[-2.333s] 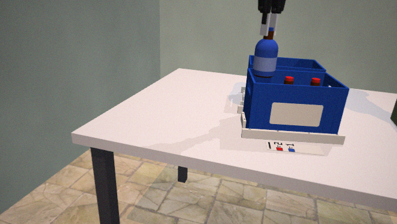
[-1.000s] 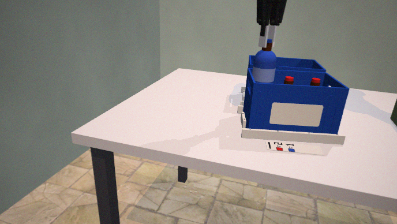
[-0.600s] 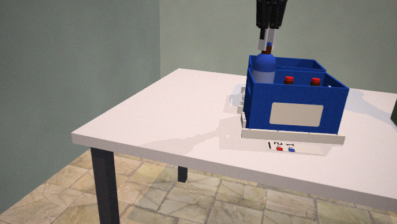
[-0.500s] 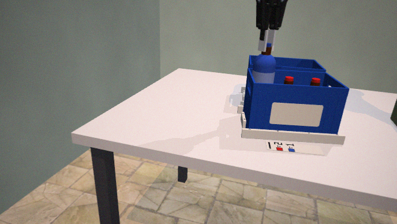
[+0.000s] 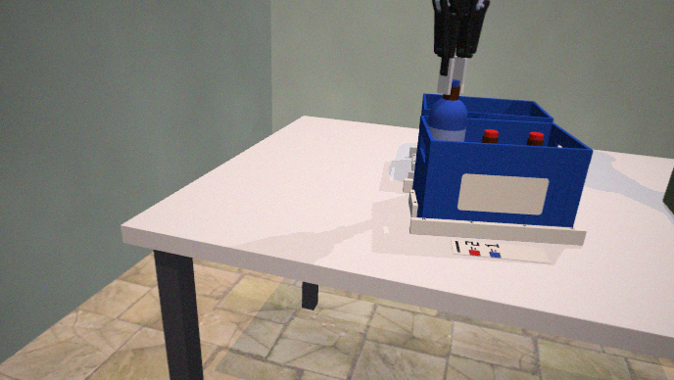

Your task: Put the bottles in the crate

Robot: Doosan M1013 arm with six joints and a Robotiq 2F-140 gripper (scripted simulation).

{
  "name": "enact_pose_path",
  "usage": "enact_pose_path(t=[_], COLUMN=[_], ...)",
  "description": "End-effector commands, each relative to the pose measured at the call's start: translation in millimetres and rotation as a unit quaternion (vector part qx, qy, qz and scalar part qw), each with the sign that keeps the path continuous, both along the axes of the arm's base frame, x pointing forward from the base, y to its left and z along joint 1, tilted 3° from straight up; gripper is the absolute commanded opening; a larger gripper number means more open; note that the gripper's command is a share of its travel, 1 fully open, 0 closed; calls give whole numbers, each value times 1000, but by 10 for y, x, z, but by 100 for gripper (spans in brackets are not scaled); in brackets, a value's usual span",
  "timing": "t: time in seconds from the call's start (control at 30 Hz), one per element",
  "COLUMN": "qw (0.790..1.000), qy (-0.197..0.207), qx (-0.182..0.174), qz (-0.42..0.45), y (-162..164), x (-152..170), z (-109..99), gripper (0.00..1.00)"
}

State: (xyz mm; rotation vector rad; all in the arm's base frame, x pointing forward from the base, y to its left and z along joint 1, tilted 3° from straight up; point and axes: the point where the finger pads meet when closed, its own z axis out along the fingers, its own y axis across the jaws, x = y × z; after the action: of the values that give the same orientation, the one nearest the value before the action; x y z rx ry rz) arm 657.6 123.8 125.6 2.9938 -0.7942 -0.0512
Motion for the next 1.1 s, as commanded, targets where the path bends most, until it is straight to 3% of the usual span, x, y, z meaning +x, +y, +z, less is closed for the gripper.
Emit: enact_pose_path(t=[0.0, 1.07], qw=[1000, 1000], qy=[0, 0], qx=[0, 0], qz=[0, 0], y=[-1, -10], x=[-1, -13], z=[-24, -304], gripper=[0, 0])
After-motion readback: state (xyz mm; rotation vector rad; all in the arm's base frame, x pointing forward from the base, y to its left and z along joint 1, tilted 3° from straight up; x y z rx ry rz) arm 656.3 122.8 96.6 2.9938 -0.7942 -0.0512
